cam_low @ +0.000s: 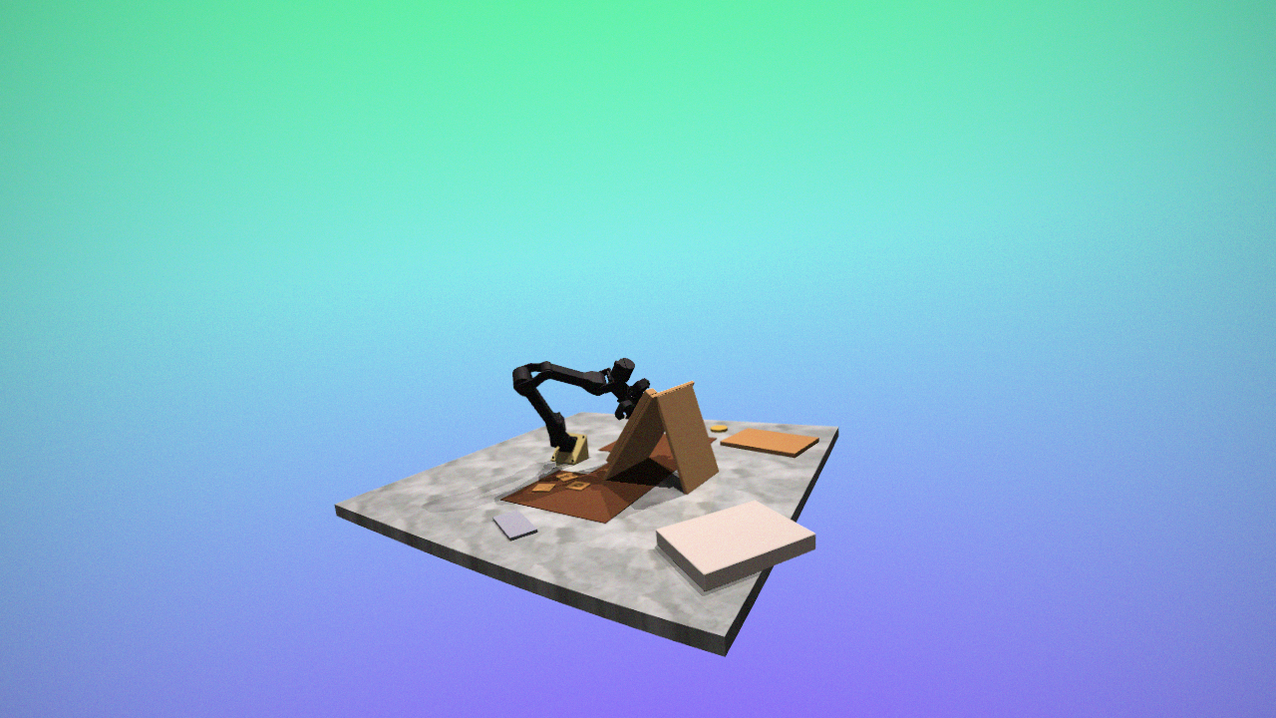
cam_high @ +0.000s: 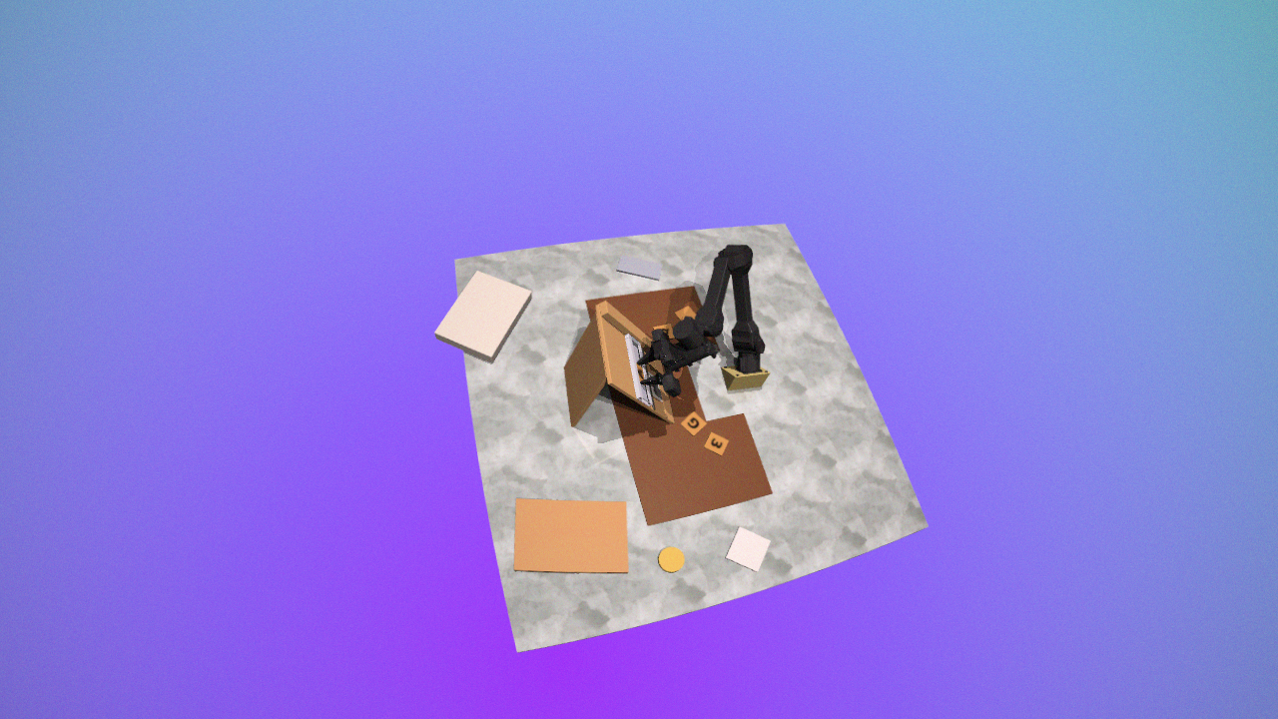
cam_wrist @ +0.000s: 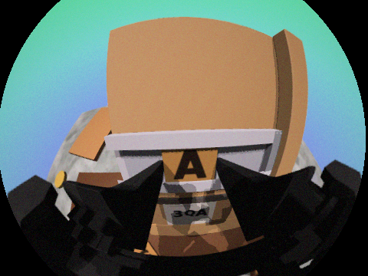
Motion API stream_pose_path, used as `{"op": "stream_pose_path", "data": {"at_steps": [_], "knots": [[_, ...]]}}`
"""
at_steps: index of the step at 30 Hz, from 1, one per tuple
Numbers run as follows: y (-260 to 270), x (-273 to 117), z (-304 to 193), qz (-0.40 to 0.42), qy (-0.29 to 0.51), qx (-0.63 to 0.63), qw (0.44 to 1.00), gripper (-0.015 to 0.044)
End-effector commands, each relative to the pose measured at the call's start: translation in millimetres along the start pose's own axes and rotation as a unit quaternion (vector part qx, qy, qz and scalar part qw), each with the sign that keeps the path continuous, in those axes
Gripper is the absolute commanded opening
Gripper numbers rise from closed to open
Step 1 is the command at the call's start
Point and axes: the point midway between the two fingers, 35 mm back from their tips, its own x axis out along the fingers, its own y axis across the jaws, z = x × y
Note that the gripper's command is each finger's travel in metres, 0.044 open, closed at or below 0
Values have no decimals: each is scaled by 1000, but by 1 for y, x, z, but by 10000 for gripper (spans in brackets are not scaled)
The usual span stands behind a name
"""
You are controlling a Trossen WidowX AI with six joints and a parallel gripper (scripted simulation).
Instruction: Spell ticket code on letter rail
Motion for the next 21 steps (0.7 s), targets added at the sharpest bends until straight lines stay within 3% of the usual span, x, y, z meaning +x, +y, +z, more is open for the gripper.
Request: {"op": "stream_pose_path", "data": {"at_steps": [1,21], "knots": [[-2,0,1,2,-1,0,1000,0],[-14,0,0,2,-1,0,1000,0]]}}
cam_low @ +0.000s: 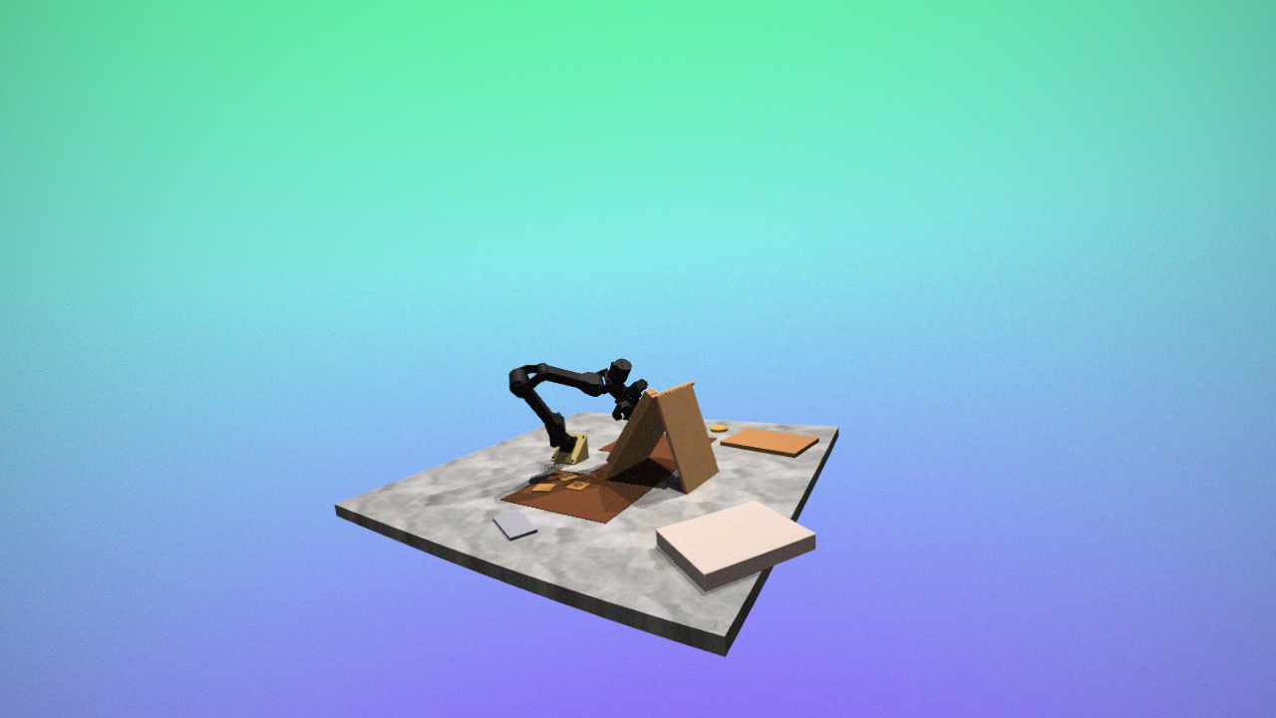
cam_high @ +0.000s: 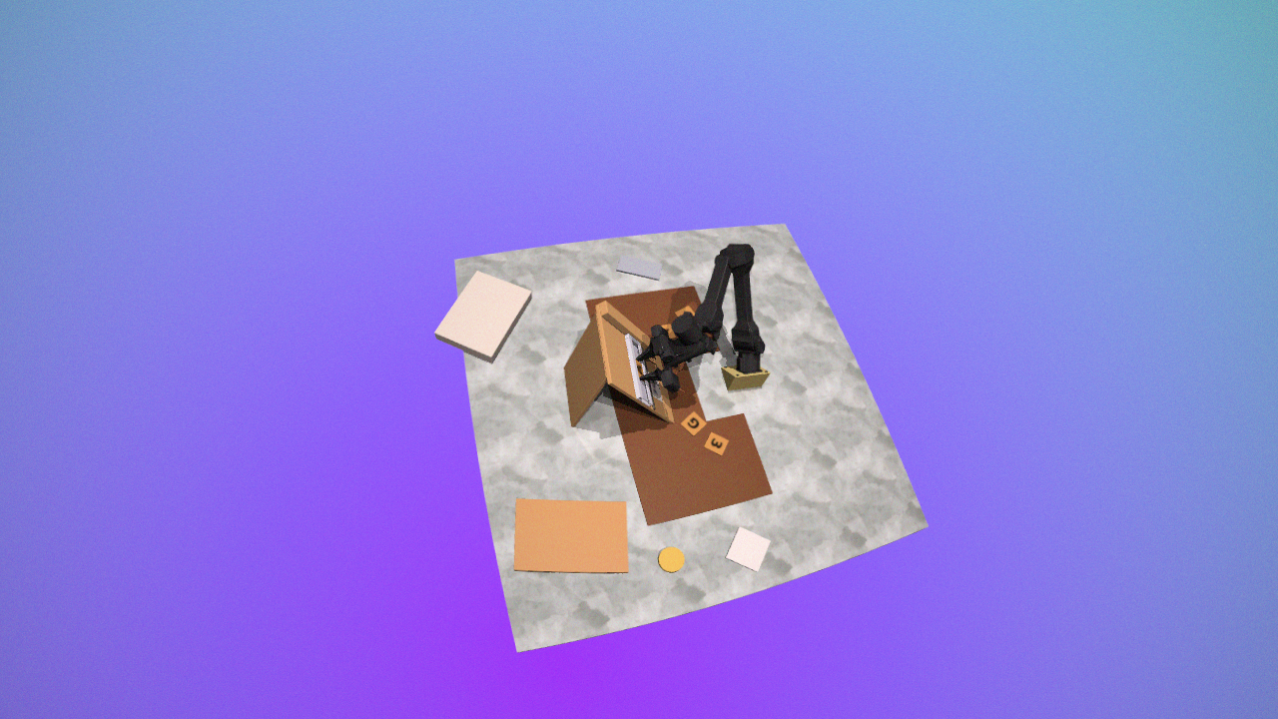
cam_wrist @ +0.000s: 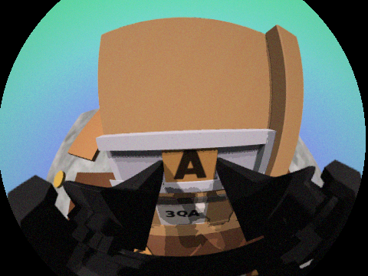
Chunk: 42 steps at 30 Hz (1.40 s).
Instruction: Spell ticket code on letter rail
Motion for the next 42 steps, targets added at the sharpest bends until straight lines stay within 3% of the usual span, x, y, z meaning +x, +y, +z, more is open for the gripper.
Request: {"op": "stream_pose_path", "data": {"at_steps": [1,42], "knots": [[-2,0,0,2,-1,-1,1000,0],[-27,0,0,2,0,-2,1000,0]]}}
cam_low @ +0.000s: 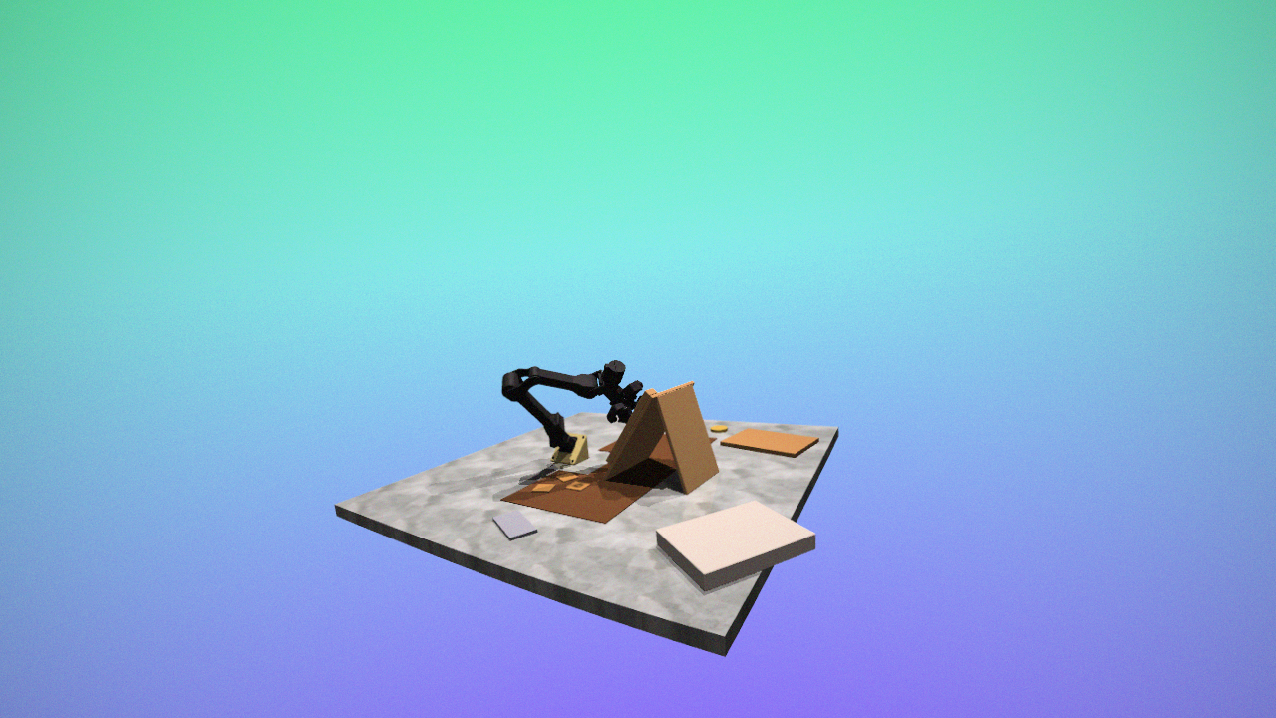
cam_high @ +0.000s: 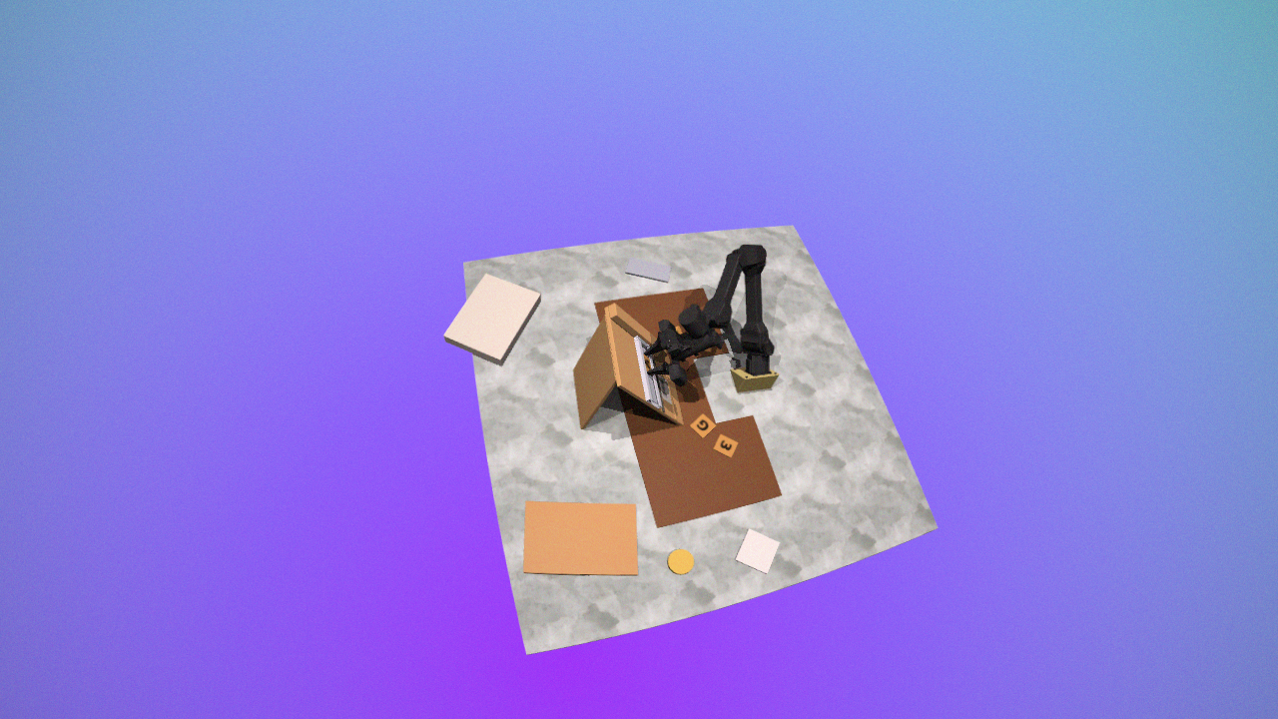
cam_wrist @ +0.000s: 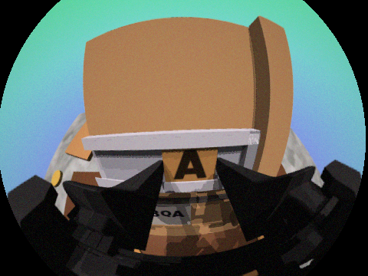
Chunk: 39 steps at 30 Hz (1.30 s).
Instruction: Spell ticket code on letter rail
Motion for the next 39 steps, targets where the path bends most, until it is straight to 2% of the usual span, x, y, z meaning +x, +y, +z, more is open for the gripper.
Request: {"op": "stream_pose_path", "data": {"at_steps": [1,35,39], "knots": [[-2,0,0,2,-1,-2,1000,0],[-23,0,0,2,0,-2,1000,0],[-22,0,0,0,0,0,1000,105]]}}
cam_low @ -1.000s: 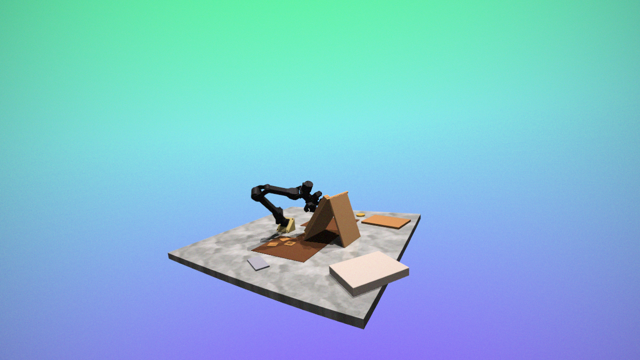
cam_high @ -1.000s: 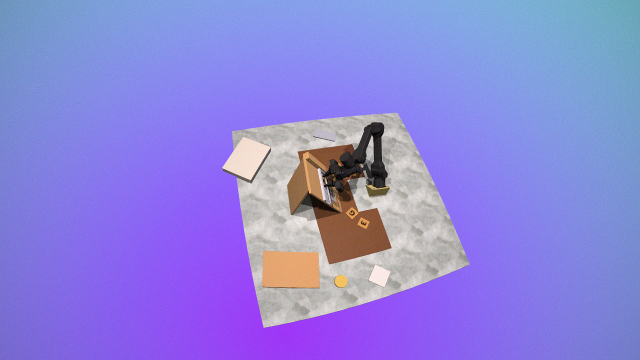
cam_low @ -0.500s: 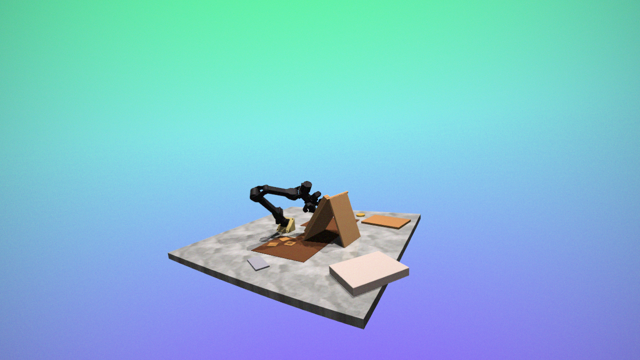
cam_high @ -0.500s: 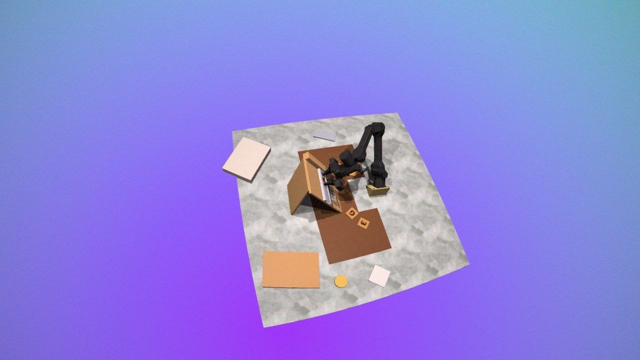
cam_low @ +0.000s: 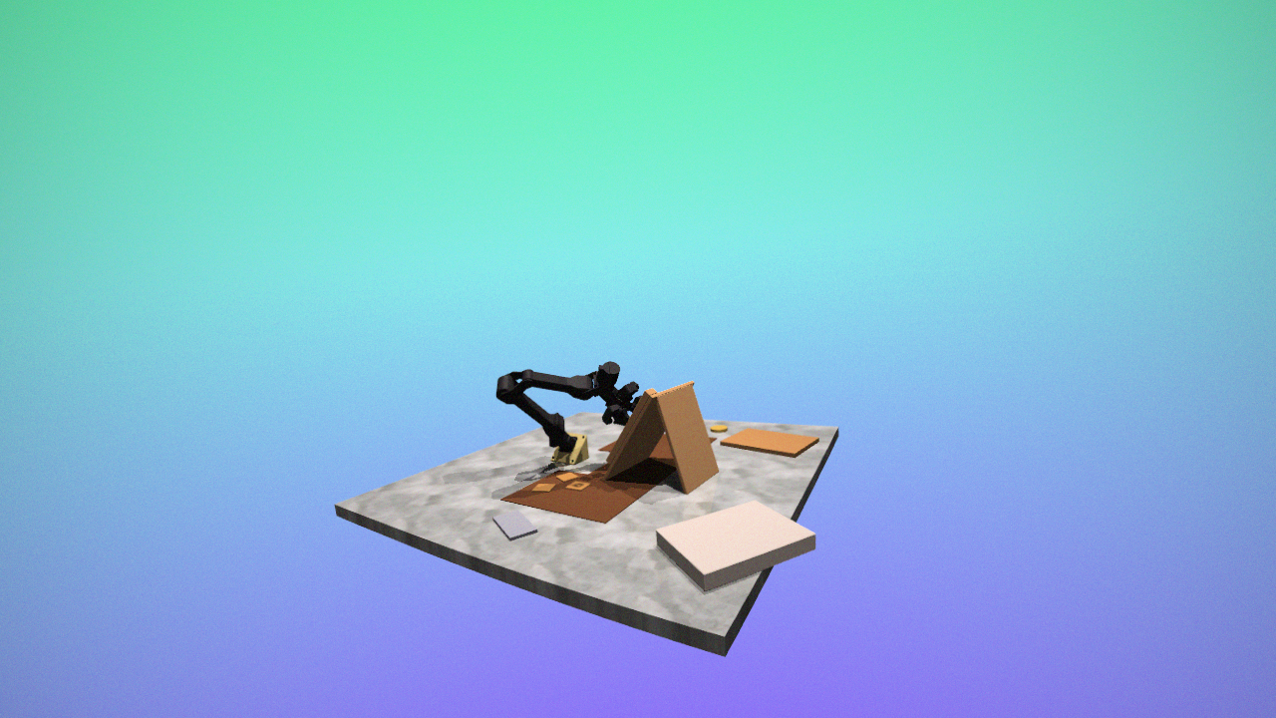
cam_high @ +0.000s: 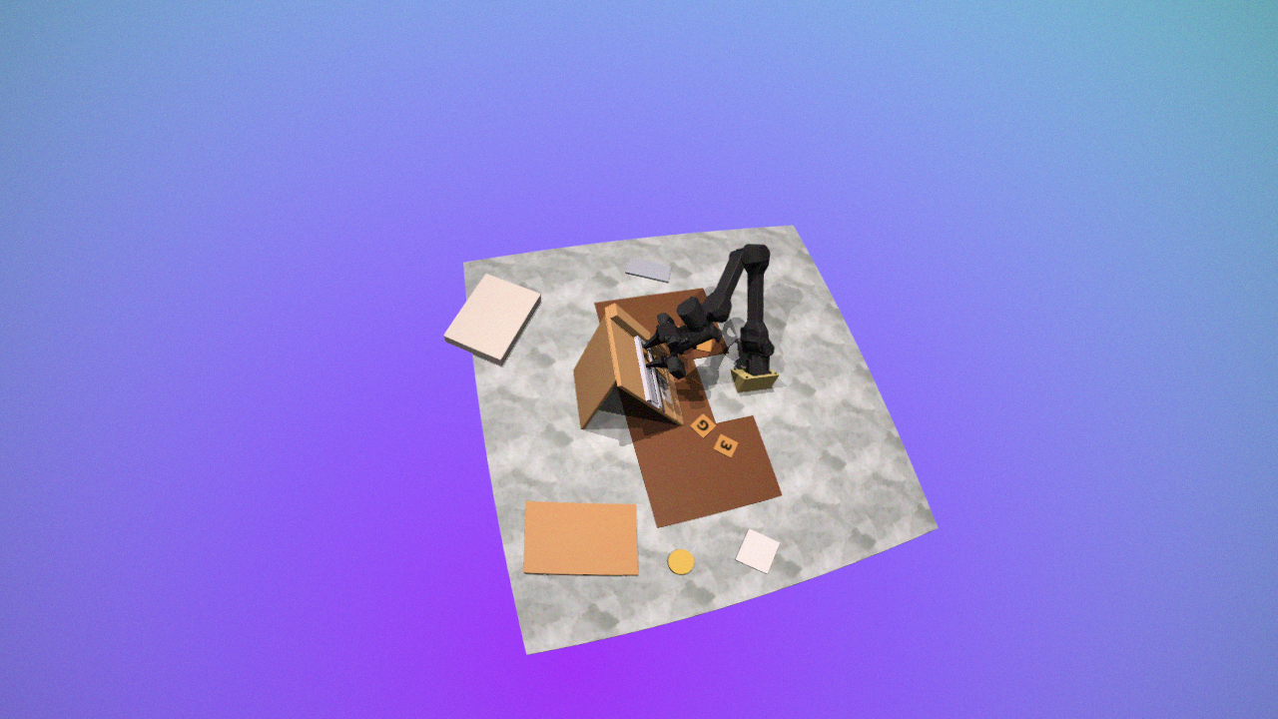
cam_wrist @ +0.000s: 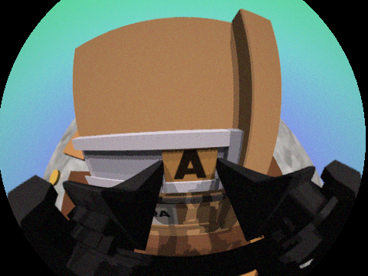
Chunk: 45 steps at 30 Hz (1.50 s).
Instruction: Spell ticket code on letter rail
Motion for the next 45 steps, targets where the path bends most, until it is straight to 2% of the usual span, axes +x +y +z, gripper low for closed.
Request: {"op": "stream_pose_path", "data": {"at_steps": [1,7,8,45], "knots": [[0,0,0,0,0,0,1000,131],[0,-4,0,2,-1,-2,1000,289],[0,-6,0,2,-1,-2,1000,295],[1,-33,-3,3,0,-2,1000,295]]}}
